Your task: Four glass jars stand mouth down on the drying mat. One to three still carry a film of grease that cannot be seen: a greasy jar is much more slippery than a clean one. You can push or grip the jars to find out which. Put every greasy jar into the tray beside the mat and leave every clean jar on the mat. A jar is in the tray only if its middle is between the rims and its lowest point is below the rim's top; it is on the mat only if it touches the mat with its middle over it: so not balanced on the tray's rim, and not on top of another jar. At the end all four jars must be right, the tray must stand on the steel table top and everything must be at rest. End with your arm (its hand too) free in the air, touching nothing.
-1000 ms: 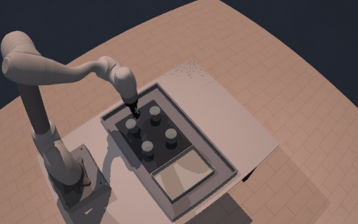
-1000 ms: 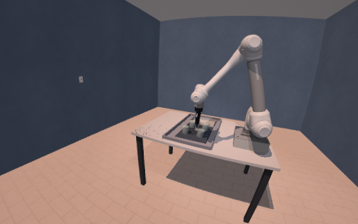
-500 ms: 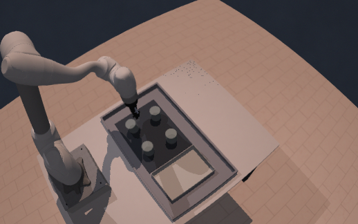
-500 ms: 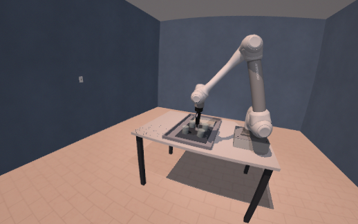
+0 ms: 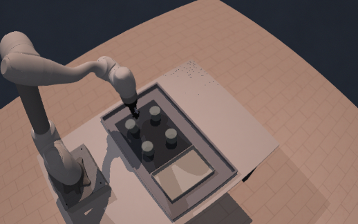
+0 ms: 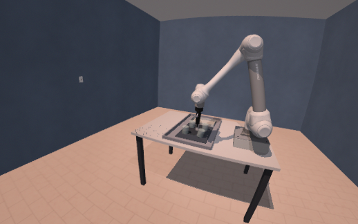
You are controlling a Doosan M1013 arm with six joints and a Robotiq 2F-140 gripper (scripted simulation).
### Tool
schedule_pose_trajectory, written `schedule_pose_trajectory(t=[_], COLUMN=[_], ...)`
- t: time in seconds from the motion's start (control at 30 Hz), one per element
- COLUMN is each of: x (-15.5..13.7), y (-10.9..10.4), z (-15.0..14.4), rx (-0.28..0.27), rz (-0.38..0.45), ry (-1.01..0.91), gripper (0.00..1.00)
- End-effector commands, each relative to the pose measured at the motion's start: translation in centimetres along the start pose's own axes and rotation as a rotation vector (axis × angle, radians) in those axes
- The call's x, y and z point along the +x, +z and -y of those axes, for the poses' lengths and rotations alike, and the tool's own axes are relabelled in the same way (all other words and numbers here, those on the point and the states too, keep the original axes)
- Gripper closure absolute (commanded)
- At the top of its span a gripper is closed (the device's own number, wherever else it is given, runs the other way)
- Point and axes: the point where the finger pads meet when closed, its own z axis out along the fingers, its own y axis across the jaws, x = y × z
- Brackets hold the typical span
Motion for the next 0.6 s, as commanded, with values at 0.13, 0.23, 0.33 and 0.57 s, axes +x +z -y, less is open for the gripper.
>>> schedule_pose_trajectory(t=[0.13,0.23,0.33,0.57], x=[-1.2,-1.5,-2.2,-2.7], y=[0.4,0.4,0.7,0.8], z=[0.0,0.0,0.0,0.0], rx=[0.0,0.0,0.0,0.0], rz=[-0.001,-0.001,-0.001,-0.001], ry=[0.0,0.0,0.0,0.0], gripper=[1.0,1.0,1.0,1.0])
